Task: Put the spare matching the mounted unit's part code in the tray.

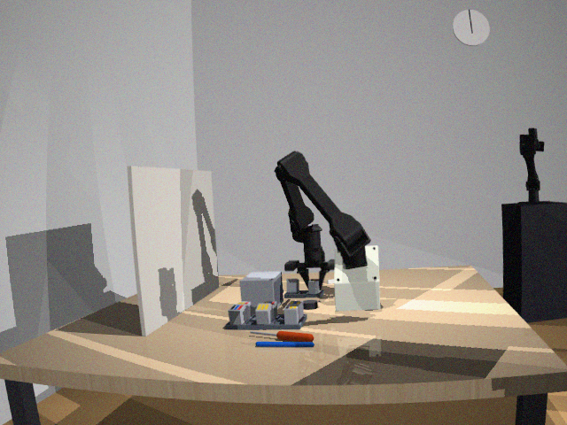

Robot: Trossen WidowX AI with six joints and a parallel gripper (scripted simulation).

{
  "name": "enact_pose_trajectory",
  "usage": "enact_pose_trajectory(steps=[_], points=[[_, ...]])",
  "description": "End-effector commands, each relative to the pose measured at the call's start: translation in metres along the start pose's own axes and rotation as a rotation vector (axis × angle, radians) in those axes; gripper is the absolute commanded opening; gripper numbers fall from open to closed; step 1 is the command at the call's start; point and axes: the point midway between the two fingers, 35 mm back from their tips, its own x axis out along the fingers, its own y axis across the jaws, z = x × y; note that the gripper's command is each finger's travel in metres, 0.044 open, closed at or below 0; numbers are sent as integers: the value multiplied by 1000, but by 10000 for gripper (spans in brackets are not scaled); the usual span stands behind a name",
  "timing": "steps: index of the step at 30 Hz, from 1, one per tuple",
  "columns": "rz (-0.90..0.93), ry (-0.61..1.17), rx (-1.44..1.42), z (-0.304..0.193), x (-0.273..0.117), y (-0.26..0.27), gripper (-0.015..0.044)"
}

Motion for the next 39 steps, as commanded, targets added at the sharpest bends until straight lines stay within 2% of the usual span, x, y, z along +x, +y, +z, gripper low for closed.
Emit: enact_pose_trajectory(steps=[1, 11, 18, 28, 33, 39], points=[[0, 0, 0, 0, -4, 1, 0], [0, 1, 7, 1, -75, 0, 0], [7, 1, 14, 2, -80, 0, 0], [-1, -1, 9, 5, -148, -5, 0], [-2, -2, 9, 5, -153, -5, 0], [-2, -14, 6, 12, -157, 19, 0]])
